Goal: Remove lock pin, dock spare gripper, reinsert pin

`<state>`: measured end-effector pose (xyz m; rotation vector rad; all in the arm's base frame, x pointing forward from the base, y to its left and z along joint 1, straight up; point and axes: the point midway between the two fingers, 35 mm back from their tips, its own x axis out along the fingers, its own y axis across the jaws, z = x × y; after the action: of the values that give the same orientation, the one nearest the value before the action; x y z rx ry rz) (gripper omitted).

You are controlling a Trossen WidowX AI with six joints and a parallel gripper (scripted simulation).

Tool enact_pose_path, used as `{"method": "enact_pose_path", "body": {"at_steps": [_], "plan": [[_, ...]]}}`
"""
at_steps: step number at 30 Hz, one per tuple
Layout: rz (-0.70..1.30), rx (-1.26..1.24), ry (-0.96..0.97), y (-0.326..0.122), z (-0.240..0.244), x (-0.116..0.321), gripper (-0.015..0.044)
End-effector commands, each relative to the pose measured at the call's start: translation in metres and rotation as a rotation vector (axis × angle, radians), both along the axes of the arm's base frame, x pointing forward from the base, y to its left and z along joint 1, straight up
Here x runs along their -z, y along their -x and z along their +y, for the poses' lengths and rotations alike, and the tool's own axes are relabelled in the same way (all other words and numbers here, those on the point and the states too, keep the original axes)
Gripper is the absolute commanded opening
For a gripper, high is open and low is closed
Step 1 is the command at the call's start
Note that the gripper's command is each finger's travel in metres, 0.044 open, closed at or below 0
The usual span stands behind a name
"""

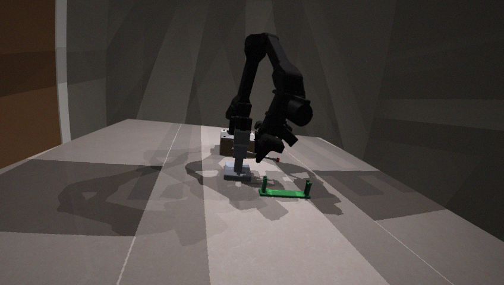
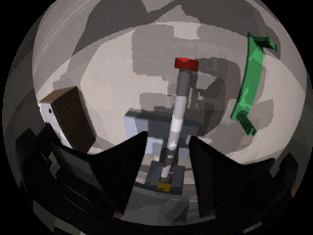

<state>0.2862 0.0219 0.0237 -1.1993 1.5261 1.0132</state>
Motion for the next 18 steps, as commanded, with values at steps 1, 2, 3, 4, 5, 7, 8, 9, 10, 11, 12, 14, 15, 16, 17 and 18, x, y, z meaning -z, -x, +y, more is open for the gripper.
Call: {"method": "enact_pose_path", "body": {"at_steps": [1,2,3,4,5,7,8,9,10,11,12,14,15,16,17,18], "plan": [[-0.001,0.001,-0.001,-0.001,0.006,-0.008,0.02],[0.0,0.0,-0.001,-0.001,0.007,-0.01,0.02],[0.0,0.0,0.0,-0.001,0.009,-0.011,0.02],[0.001,-0.001,0.0,-0.002,0.01,-0.012,0.02],[0.001,-0.001,0.001,-0.002,0.011,-0.014,0.02],[0.002,-0.002,0.002,-0.002,0.013,-0.017,0.02],[0.003,-0.003,0.003,-0.002,0.014,-0.018,0.02],[0.003,-0.003,0.003,-0.002,0.015,-0.02,0.02],[0.003,-0.004,0.004,-0.002,0.017,-0.021,0.02],[0.004,-0.005,0.005,-0.002,0.018,-0.022,0.02],[0.004,-0.005,0.005,-0.003,0.019,-0.024,0.02],[0.005,-0.006,0.006,-0.003,0.021,-0.027,0.02],[0.005,-0.007,0.007,-0.003,0.022,-0.028,0.02],[0.005,-0.007,0.008,-0.003,0.023,-0.03,0.02],[0.005,-0.008,0.008,-0.003,0.024,-0.031,0.02],[0.006,-0.008,0.009,-0.004,0.026,-0.033,0.02]]}}
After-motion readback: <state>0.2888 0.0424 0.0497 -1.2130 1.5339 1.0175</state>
